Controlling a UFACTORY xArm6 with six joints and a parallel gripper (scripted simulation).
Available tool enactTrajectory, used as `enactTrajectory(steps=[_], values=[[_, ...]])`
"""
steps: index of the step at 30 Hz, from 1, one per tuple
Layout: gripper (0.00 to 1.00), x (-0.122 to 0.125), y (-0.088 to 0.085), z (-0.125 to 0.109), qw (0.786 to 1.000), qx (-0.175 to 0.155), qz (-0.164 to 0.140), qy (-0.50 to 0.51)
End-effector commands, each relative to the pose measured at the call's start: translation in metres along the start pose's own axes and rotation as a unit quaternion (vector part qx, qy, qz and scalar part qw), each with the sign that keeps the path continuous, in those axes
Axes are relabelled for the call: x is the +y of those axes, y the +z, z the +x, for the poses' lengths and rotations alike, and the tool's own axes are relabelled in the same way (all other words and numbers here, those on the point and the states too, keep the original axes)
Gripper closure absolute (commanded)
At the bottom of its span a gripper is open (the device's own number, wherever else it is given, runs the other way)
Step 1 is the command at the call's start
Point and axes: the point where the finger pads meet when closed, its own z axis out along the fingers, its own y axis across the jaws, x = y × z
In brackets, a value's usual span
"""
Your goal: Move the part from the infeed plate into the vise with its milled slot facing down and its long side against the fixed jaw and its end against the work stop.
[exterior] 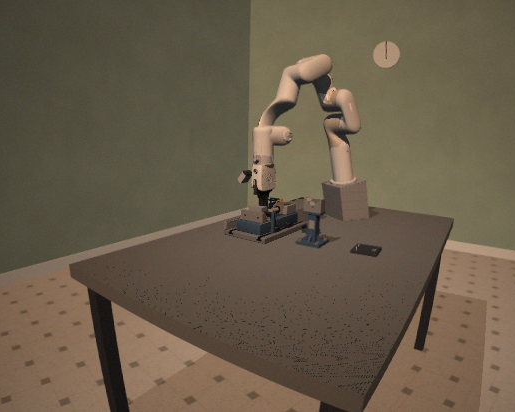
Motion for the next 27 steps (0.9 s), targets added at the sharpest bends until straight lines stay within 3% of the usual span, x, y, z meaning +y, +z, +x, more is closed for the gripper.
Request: enactTrajectory(steps=[1,27], values=[[1.00,-0.011,-0.005,0.001,1.000,0.002,0.016,-0.001],[1.00,0.002,-0.005,0.001,1.000,0.002,0.016,-0.001]])
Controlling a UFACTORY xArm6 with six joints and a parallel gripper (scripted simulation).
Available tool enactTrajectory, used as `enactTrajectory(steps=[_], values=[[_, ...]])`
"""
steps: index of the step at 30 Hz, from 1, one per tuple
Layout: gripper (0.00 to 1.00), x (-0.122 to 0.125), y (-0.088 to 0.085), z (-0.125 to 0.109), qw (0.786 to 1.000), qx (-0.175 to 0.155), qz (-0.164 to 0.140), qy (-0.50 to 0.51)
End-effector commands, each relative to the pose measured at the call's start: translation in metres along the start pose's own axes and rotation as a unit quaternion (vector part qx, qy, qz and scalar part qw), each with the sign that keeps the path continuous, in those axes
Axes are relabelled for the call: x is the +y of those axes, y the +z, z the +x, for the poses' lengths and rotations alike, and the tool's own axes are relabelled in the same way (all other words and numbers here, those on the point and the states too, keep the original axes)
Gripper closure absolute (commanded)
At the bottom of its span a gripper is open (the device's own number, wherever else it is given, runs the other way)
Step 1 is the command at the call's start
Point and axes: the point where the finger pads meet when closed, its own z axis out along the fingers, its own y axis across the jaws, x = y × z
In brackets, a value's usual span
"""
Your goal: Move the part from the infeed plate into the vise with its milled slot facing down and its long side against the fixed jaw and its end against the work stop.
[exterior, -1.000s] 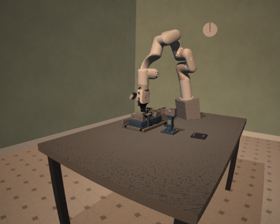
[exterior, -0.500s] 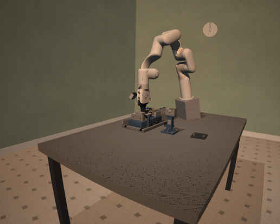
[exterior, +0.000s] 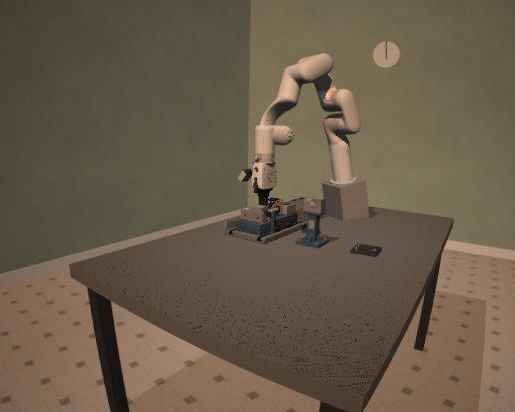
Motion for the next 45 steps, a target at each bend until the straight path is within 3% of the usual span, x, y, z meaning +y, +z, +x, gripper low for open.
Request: enactTrajectory(steps=[1,22,37,45], values=[[1.00,0.001,0.000,0.000,1.000,0.000,-0.001,0.001],[1.00,0.001,-0.015,0.000,1.000,0.000,-0.001,0.001],[1.00,0.001,-0.051,0.000,1.000,0.000,-0.001,0.001],[1.00,0.001,-0.059,0.000,1.000,0.000,-0.001,0.001]])
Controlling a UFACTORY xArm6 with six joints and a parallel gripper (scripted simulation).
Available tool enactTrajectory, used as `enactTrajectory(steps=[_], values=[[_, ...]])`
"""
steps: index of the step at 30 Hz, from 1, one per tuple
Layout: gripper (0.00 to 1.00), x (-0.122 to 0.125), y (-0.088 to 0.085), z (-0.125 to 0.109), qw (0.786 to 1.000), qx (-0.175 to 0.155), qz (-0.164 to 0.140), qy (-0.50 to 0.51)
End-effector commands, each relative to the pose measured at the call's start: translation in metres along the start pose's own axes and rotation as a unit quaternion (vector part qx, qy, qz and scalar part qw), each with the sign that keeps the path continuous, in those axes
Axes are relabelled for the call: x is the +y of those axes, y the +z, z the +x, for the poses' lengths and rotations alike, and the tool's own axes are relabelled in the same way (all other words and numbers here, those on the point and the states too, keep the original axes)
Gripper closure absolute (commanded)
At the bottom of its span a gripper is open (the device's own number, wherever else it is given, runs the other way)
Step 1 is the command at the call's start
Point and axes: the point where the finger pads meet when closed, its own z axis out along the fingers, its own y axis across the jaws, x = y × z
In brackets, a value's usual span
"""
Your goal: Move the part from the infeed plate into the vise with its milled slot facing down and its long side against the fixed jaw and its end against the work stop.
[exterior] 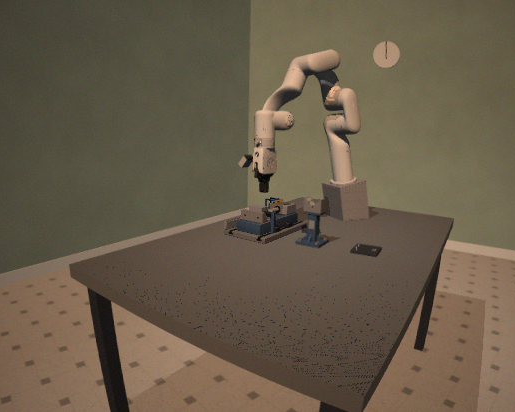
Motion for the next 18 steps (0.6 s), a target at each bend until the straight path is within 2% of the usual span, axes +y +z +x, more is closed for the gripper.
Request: enactTrajectory(steps=[1,18], values=[[1.00,-0.0015,-0.0042,0.0004,1.000,0.000,0.002,0.000],[1.00,-0.0015,-0.0062,0.0004,1.000,0.000,0.002,0.000]])
